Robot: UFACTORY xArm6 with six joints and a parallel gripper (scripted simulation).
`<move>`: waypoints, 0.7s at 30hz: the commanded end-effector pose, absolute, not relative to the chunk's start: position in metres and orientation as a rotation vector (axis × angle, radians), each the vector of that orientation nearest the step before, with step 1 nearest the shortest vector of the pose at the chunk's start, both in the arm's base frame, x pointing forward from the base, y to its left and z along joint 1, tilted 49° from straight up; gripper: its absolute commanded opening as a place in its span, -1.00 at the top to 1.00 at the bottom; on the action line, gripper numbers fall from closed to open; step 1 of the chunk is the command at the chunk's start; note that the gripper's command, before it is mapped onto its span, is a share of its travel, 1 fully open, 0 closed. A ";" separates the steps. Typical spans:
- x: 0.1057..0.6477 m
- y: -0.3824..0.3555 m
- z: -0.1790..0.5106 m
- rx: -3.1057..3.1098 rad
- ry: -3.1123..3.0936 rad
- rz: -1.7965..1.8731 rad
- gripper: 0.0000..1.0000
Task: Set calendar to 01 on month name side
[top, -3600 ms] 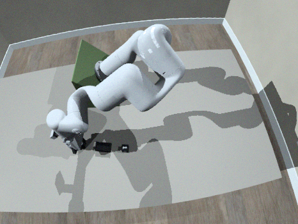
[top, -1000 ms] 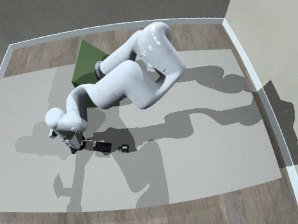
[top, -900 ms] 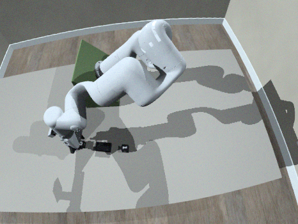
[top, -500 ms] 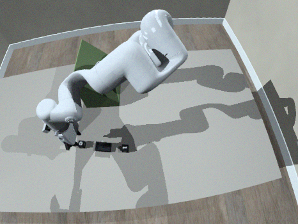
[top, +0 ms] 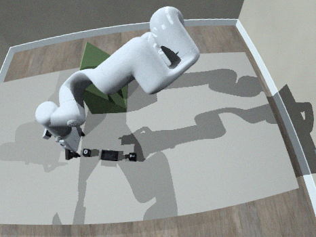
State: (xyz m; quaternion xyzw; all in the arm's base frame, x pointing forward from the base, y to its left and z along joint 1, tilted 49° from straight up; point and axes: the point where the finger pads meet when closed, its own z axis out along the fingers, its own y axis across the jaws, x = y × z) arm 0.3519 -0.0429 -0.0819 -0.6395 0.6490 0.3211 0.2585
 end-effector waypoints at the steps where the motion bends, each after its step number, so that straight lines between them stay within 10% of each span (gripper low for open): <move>1: 0.353 -0.044 -0.081 -1.734 1.760 0.865 -1.00; 21: 0.362 -0.026 -0.059 -1.886 1.544 0.767 -1.00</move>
